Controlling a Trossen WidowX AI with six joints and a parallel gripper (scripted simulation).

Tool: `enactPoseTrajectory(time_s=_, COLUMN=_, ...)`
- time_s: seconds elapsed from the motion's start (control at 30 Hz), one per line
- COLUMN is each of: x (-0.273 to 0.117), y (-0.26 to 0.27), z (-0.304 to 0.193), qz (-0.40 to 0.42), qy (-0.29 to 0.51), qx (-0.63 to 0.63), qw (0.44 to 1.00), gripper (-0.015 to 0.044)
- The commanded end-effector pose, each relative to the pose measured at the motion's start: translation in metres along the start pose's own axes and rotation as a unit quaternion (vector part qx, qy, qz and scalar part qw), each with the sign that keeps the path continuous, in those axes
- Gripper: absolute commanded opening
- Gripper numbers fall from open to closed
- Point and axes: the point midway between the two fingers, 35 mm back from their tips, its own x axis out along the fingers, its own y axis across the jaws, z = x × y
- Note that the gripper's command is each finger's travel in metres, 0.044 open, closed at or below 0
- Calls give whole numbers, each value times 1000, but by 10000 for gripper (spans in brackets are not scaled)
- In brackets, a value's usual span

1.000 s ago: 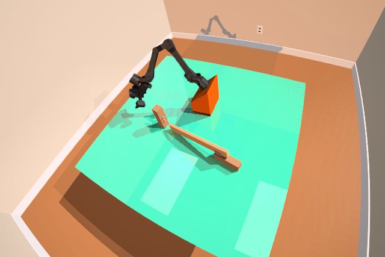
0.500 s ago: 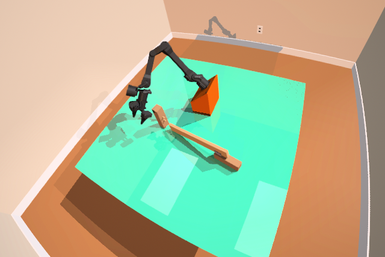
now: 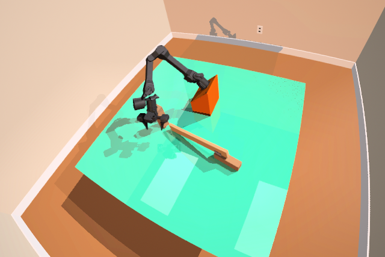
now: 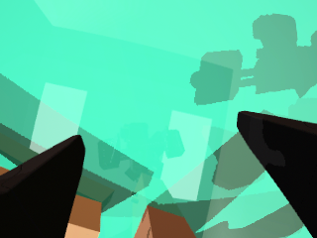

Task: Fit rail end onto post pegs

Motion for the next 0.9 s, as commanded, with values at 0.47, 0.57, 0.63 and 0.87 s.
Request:
enactPoseTrajectory(time_s=0.47, x=-6, y=124, z=-37, qz=150, qy=180, qx=-473, qw=849, gripper=440)
enactPoseTrajectory(time_s=0.57, x=-6, y=124, z=-37, qz=150, qy=180, qx=-473, qw=849, gripper=440)
enactPoseTrajectory(time_s=0.63, x=-6, y=124, z=-37, qz=150, qy=180, qx=-473, qw=849, gripper=440)
enactPoseTrajectory(time_s=0.87, x=4, y=125, z=-40, qz=151, qy=180, qx=-472, qw=850, gripper=440)
